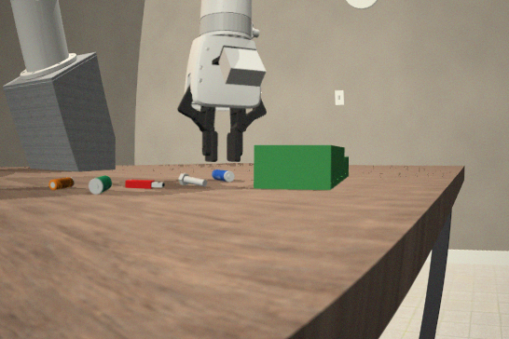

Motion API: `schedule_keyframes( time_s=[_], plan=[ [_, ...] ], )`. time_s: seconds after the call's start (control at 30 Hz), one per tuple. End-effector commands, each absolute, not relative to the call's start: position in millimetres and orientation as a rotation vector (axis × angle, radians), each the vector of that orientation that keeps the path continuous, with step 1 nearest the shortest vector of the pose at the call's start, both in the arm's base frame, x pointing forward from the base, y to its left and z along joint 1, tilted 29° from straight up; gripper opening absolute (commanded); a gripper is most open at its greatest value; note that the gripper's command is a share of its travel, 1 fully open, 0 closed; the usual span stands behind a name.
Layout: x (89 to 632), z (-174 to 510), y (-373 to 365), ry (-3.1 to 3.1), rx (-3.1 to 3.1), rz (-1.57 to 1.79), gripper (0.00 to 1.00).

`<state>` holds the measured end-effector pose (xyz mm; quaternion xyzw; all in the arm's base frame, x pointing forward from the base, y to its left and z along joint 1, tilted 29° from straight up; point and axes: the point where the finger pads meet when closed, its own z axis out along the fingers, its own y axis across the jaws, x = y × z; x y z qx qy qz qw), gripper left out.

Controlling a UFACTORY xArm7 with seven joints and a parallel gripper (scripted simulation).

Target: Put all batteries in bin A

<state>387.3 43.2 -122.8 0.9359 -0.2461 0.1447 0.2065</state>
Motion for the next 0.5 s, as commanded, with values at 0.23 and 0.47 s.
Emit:
schedule_keyframes(
  time_s=[0.23,0.47],
  plan=[
    [391.6,-133.9,39.7,-0.684,2.611,0.408,0.28],
    [392.6,-142.0,35.1,-0.684,2.611,0.408,0.28]
  ],
)
